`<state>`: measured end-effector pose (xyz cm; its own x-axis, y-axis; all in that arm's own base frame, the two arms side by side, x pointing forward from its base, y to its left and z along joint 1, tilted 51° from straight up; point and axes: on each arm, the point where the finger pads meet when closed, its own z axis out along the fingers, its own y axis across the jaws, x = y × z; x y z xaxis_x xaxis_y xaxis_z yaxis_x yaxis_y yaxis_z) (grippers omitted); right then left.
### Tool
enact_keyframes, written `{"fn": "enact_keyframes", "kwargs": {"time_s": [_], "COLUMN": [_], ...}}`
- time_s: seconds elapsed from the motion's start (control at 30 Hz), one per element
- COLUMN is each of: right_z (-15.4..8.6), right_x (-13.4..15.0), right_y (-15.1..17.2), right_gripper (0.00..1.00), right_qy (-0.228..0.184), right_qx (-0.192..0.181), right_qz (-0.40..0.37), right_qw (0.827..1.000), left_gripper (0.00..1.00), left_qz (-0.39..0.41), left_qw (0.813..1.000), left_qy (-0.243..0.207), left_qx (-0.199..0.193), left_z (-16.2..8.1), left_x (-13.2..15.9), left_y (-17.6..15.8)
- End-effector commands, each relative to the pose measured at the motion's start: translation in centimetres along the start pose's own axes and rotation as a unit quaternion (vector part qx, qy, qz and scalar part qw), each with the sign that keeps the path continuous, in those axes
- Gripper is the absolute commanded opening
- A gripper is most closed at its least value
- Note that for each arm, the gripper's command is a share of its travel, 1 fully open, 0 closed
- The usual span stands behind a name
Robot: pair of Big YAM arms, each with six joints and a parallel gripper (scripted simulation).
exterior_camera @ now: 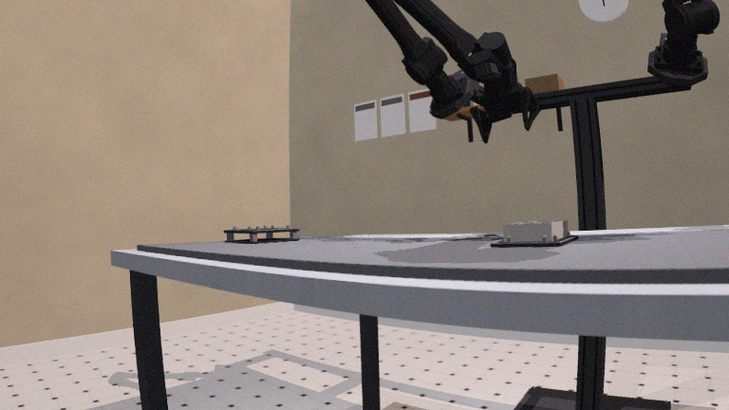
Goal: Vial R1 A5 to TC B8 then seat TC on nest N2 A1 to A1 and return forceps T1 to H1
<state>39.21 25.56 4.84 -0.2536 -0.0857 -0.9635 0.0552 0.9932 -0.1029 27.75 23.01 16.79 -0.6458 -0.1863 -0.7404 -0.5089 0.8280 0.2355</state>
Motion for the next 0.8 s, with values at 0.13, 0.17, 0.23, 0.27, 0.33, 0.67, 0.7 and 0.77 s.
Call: {"fn": "enact_keyframes", "kwargs": {"time_s": [0.13, 0.17, 0.23, 0.27, 0.33, 0.67, 0.7, 0.77], "right_z": [-0.1, -0.1, -0.1, -0.1, -0.1, -0.1, -0.1, -0.1], "right_x": [-0.2, -0.2, -0.2, -0.2, -0.2, -0.2, -0.2, -0.2], "right_y": [0.2, 0.2, 0.2, 0.2, 0.2, 0.2, 0.2, 0.2], "right_gripper": [1.0, 1.0, 1.0, 1.0, 1.0, 1.0, 1.0, 1.0], "right_qy": [-0.002, -0.002, -0.002, -0.002, -0.002, -0.002, -0.002, -0.002], "right_qx": [-0.002, -0.002, -0.002, -0.002, -0.002, -0.002, -0.002, -0.002], "right_qz": [0.002, 0.002, 0.002, 0.002, 0.002, 0.002, 0.002, 0.002], "right_qw": [1.0, 1.0, 1.0, 1.0, 1.0, 1.0, 1.0, 1.0], "left_gripper": [0.23, 0.23, 0.23, 0.23, 0.23, 0.23, 0.23, 0.23], "left_qz": [0.018, 0.038, 0.046, 0.046, 0.056, 0.073, 0.071, 0.08], "left_qw": [0.999, 0.998, 0.997, 0.997, 0.996, 0.992, 0.992, 0.99], "left_qy": [-0.017, -0.022, -0.027, -0.027, -0.031, -0.038, -0.036, -0.041], "left_qx": [0.03, 0.043, 0.052, 0.052, 0.064, 0.093, 0.094, 0.107], "left_z": [-0.4, -0.6, -0.7, -0.7, -0.9, -1.5, -1.5, -1.7], "left_x": [-2.0, -2.0, -2.1, -2.1, -2.2, -2.8, -2.9, -3.0], "left_y": [-2.6, -3.1, -3.5, -3.5, -4.3, -8.1, -8.5, -9.4]}}
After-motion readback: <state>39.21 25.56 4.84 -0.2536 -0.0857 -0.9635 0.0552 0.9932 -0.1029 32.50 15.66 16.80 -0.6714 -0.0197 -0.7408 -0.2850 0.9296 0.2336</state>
